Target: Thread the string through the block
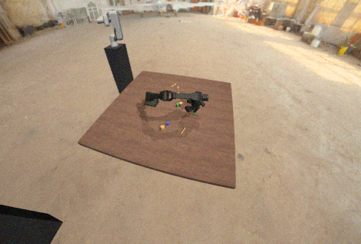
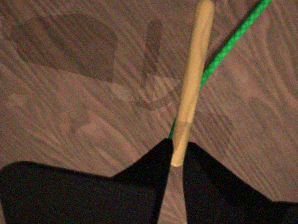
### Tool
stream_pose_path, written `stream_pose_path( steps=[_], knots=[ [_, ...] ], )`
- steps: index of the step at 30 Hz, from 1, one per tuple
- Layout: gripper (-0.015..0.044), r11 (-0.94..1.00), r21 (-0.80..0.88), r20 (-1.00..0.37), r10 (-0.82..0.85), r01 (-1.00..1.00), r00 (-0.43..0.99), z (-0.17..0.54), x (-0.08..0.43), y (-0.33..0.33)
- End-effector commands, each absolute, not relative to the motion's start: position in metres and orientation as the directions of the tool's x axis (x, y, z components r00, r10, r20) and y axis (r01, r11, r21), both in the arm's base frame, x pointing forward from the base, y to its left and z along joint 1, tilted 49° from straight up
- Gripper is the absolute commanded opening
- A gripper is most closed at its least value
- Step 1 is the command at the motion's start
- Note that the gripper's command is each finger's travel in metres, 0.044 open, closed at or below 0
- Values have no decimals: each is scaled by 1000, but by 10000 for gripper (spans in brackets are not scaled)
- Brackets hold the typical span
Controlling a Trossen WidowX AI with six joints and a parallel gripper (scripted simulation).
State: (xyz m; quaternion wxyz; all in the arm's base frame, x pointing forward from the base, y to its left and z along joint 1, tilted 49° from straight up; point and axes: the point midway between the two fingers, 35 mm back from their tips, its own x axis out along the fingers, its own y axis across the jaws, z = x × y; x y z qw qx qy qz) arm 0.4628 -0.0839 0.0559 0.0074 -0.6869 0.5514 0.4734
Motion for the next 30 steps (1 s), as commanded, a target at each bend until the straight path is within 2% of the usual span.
stream_pose_path(
  steps=[1, 30],
  knots=[
    [0, -392, 515, -655, -753, -763, -55, 56, 458, -88],
    [0, -392, 517, -657, -752, -761, -60, 46, 431, -105]
  ],
)
